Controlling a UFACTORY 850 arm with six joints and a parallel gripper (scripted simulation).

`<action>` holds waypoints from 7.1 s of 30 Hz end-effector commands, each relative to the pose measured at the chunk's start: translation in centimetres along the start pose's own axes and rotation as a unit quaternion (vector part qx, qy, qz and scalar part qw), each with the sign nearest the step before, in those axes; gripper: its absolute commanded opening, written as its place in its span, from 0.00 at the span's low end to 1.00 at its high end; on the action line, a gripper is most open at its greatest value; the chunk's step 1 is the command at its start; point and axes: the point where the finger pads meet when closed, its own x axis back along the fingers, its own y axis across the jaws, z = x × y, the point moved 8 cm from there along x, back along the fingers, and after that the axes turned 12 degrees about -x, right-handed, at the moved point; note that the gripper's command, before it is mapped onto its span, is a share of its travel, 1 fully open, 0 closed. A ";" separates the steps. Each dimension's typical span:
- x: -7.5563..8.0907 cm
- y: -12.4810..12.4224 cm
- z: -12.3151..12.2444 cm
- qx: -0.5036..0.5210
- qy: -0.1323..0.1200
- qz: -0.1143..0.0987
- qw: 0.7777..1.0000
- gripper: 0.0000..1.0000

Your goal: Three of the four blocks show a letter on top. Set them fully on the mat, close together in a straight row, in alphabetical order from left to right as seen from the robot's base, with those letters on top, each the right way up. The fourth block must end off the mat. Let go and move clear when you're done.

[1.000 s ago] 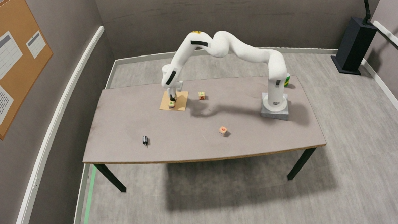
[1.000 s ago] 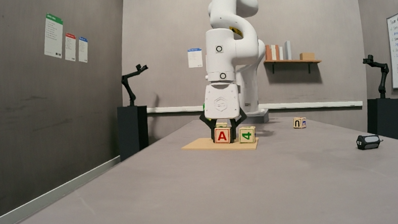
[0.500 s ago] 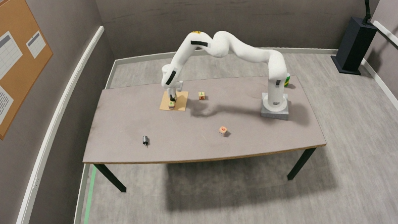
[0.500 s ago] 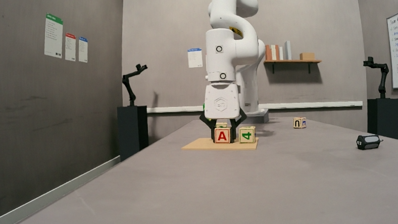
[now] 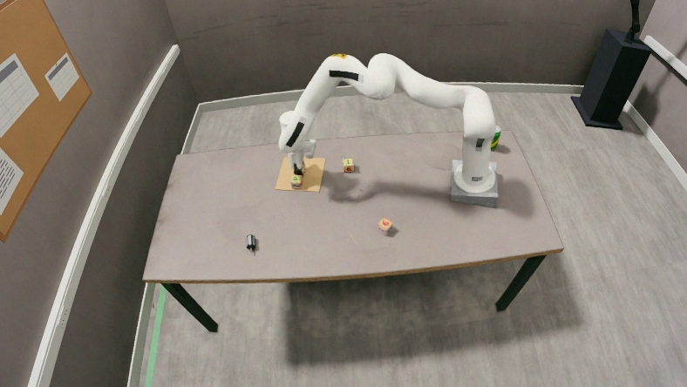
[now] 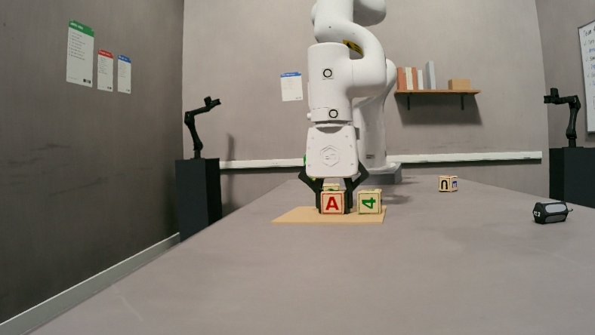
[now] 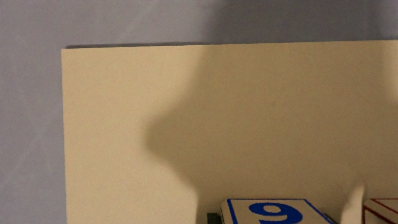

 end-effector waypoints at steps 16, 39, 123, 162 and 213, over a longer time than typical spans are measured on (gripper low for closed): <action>0.1 0.0 -0.1 0.000 -0.001 0.000 1.000 0.57; 1.2 0.0 -0.1 0.000 -0.001 0.000 1.000 0.65; 9.4 -3.1 4.9 -0.440 0.000 -0.002 0.898 1.00; 9.8 -6.9 12.8 -0.862 0.001 -0.002 0.508 1.00; 9.9 -9.4 19.4 -0.994 0.001 -0.001 0.111 0.87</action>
